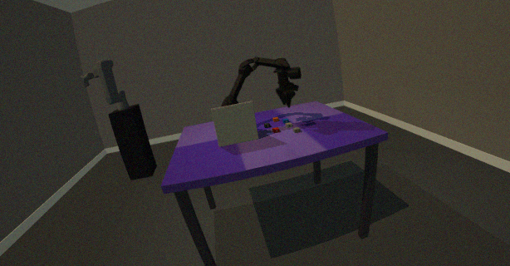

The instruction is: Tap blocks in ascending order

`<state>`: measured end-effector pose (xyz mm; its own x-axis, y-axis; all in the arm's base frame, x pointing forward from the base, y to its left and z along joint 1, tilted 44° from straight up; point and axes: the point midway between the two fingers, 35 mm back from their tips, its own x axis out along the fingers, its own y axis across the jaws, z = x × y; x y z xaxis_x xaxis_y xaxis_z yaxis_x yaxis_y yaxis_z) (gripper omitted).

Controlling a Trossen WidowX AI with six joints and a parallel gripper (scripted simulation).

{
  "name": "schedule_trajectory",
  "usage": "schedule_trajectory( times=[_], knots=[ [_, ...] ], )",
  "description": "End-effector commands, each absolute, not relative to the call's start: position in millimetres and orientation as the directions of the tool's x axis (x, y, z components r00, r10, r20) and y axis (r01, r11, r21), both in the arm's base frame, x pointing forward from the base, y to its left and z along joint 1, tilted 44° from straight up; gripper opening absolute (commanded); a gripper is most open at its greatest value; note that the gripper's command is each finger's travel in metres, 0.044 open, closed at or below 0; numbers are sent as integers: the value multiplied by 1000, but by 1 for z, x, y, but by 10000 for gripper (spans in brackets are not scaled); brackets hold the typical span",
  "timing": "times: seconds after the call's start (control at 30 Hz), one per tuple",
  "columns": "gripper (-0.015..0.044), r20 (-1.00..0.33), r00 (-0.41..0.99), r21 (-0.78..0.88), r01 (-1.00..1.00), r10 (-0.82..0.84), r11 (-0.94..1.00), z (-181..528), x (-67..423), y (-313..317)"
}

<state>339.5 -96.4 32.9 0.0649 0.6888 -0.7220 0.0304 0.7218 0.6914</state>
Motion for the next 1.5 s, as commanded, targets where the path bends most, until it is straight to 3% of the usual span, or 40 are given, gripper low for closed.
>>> schedule_trajectory(
  times=[0.0, 0.27, 1.07, 1.47],
  knots=[
    [400, -725, 64, 688, 25, 685, 726, 27, 341, -104],
    [400, -729, 65, 684, 24, 681, 730, -46, 341, -182],
    [400, -729, 65, 684, 24, 681, 729, -47, 341, -183],
    [400, -727, 64, 686, 29, 684, 727, 50, 294, -98]
  ],
)
